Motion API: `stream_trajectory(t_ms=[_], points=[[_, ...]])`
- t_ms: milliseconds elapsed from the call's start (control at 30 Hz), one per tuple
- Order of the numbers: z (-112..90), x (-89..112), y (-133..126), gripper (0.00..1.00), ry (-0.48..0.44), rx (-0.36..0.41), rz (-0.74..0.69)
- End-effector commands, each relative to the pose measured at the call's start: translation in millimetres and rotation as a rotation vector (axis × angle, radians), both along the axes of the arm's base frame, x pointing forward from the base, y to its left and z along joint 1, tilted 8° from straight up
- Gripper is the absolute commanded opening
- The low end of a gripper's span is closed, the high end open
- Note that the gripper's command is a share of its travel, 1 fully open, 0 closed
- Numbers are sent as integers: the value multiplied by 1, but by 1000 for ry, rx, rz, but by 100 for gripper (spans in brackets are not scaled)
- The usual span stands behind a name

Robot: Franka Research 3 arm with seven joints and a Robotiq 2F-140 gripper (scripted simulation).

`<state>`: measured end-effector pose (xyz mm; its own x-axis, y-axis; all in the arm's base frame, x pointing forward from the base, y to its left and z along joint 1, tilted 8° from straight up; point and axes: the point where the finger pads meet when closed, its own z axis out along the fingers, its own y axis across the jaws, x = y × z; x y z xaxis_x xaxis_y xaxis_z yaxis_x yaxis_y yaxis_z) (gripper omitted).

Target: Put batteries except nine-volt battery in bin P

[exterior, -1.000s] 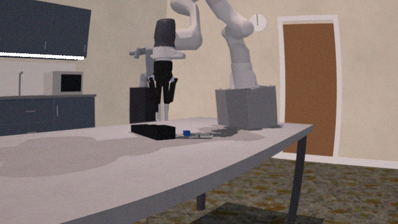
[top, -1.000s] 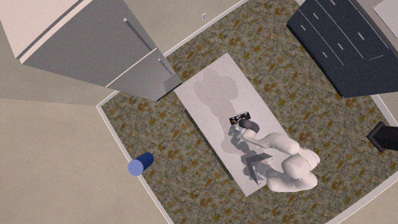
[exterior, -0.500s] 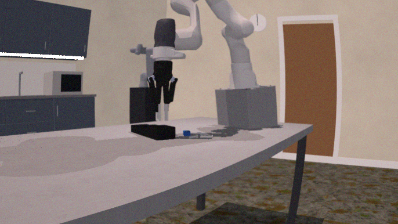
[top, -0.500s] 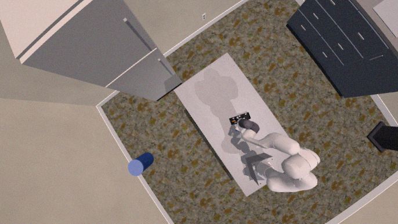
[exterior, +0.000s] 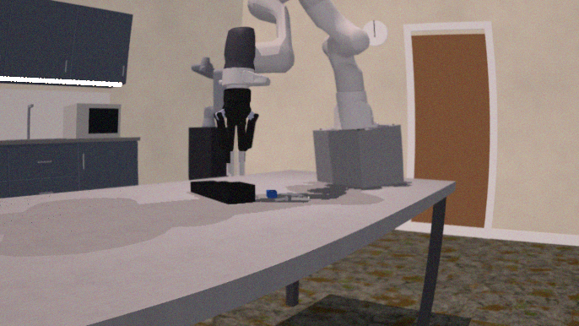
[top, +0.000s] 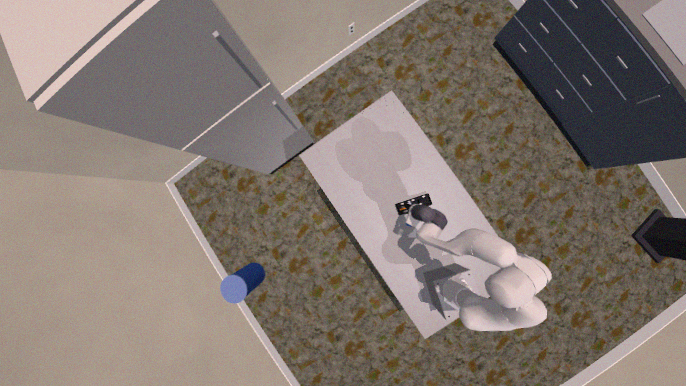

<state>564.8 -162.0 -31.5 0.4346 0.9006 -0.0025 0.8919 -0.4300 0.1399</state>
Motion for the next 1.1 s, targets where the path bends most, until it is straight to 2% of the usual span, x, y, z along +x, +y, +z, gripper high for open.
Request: stream_trajectory(t_ms=[0, 367, 400, 500, 567, 1067], points=[[-1, -2, 0, 17, 5, 1, 2], [-1, -4, 0, 17, 5, 1, 2], [3, -5, 1, 100, 5, 1, 2], [15, -6, 1, 100, 5, 1, 2], [15, -6, 1, 100, 5, 1, 2], [74, -13, 5, 100, 5, 1, 2]])
